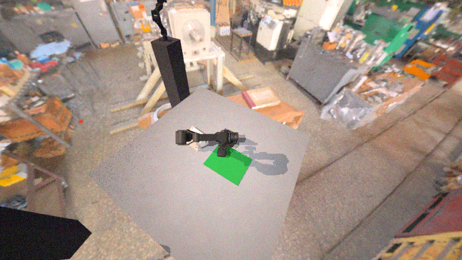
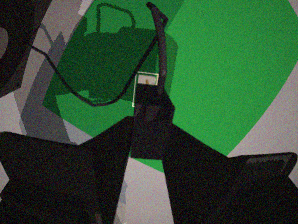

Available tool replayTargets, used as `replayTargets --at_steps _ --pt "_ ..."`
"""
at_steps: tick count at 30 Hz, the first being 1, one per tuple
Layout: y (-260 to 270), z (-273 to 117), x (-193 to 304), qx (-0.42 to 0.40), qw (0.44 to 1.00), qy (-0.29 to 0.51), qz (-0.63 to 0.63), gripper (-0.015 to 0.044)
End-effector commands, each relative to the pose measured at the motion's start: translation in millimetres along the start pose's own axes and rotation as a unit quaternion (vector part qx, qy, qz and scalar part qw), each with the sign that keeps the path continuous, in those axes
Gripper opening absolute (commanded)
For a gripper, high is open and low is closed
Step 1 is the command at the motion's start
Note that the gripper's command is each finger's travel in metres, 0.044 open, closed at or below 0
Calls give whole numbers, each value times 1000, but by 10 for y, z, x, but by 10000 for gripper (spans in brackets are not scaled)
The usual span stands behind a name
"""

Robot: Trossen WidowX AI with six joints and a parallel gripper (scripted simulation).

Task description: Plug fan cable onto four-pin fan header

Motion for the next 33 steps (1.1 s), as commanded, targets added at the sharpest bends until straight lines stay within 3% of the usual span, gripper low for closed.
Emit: replayTargets --at_steps 1,8,13,33 --pt "-4 -11 23 -2 1000 -1 4 0" --pt "-8 -11 34 -2 1000 -1 3 0" --pt "-10 211 40 -1 1000 -1 3 0" --pt "-20 210 12 -1 1000 -1 -4 0"
Point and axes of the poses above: the point midway between the two fingers, 35 mm back from their tips, its own z axis out along the fingers, its own y axis across the jaws, x = y × z, the point moved 4 cm from there along -z, back along the fingers, and after that the axes turned 9 degrees about z, right-handed, at the moved point
